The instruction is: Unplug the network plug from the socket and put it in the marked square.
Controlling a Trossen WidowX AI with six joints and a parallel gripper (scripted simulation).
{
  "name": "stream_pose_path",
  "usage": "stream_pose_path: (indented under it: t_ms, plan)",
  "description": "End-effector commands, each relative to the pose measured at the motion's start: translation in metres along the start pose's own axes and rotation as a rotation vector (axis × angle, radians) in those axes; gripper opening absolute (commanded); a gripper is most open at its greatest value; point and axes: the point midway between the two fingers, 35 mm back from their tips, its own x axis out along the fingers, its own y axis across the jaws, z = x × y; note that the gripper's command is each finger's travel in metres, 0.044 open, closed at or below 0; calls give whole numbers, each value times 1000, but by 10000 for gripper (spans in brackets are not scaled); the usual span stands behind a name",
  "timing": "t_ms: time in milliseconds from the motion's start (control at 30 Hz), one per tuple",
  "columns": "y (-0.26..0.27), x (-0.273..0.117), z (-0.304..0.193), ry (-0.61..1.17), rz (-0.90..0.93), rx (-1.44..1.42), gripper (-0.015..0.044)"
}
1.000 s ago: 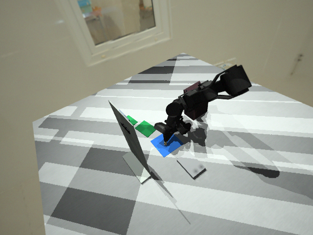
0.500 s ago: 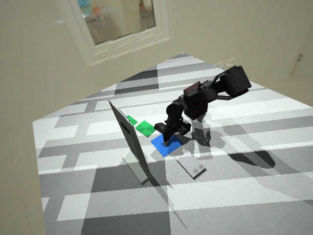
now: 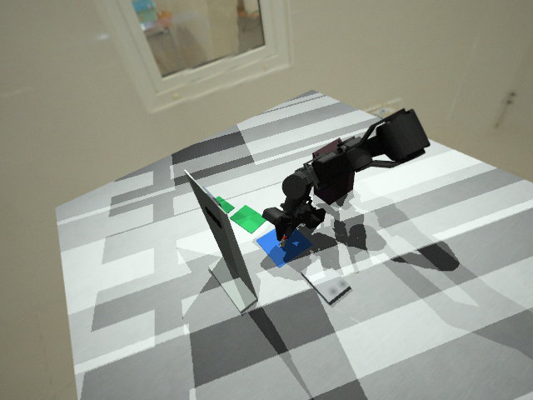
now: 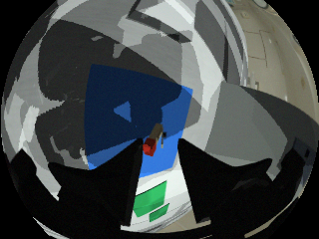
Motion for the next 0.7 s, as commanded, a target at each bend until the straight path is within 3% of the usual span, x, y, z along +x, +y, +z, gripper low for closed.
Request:
stream_pose_path:
  t_ms: [0,667]
  plan:
    - [-2,-3,1,-4,-3,-8,156]
    - [-2,-17,-1,-1,-1,-6,156]
